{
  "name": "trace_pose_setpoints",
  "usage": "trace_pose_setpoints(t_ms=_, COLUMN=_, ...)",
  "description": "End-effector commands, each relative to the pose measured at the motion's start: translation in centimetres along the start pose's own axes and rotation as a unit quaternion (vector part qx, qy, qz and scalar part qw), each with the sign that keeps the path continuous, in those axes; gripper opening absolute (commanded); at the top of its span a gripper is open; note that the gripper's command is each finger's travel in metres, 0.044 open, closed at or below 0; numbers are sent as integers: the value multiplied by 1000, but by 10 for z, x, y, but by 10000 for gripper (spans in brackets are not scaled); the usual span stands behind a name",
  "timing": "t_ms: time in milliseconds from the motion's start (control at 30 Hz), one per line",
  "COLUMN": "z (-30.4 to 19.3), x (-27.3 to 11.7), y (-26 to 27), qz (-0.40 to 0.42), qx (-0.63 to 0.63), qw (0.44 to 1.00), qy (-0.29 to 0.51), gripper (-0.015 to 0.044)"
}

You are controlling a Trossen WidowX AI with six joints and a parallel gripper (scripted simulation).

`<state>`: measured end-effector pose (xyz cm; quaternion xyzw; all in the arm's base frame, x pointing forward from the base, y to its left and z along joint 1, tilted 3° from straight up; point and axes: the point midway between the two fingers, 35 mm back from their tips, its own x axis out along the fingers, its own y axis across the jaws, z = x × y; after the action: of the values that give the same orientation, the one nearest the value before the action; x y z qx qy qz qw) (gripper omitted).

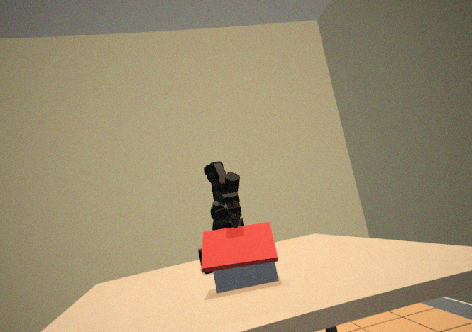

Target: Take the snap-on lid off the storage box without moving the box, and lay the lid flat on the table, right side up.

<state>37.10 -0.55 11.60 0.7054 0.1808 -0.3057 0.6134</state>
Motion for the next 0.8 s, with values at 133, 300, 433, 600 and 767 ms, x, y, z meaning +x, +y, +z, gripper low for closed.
trace_pose_setpoints(t_ms=133, z=-1, x=-3, y=18, qz=8, qx=-1, qw=1000, qy=3, gripper=0)
trace_pose_setpoints(t_ms=300, z=-1, x=-5, y=25, qz=9, qx=-1, qw=1000, qy=3, gripper=0)
trace_pose_setpoints(t_ms=433, z=-1, x=-8, y=29, qz=9, qx=-1, qw=1000, qy=3, gripper=0)
trace_pose_setpoints(t_ms=600, z=-1, x=-12, y=34, qz=9, qx=-1, qw=1000, qy=3, gripper=0)
trace_pose_setpoints(t_ms=767, z=-1, x=-17, y=39, qz=9, qx=-1, qw=1000, qy=3, gripper=0)
